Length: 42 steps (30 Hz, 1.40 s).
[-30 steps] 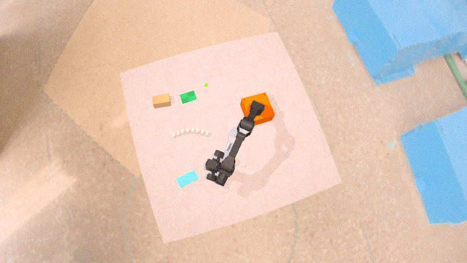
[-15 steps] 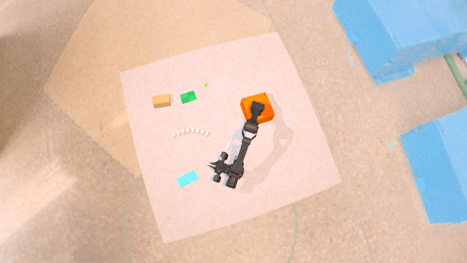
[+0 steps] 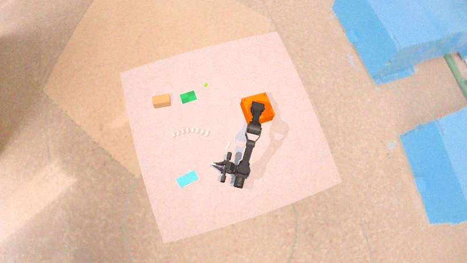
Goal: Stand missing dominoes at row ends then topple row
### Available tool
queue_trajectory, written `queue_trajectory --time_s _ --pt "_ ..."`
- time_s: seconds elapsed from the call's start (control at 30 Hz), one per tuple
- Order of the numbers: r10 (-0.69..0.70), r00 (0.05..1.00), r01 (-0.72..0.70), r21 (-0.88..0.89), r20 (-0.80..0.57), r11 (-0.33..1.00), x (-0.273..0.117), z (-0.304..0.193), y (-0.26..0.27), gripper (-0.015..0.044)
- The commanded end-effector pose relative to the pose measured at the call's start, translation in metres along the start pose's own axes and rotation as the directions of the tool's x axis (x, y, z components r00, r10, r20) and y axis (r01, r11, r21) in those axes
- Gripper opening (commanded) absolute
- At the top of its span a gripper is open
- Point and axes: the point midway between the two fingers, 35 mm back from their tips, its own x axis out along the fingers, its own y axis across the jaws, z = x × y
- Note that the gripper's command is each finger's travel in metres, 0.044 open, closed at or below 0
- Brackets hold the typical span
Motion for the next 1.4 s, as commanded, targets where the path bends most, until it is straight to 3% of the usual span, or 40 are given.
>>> queue_trajectory --time_s 0.0,0.6,1.37 --pt "0.003 0.999 -0.004 0.014 0.032 1.0 -0.001 0.002 -0.001 0.0025" --pt "0.004 1.0 -0.004 0.016 0.031 1.0 -0.001 0.0 -0.001 0.0025" --pt "0.006 1.0 -0.006 0.02 0.019 1.0 0.002 -0.056 0.013 0.0025"
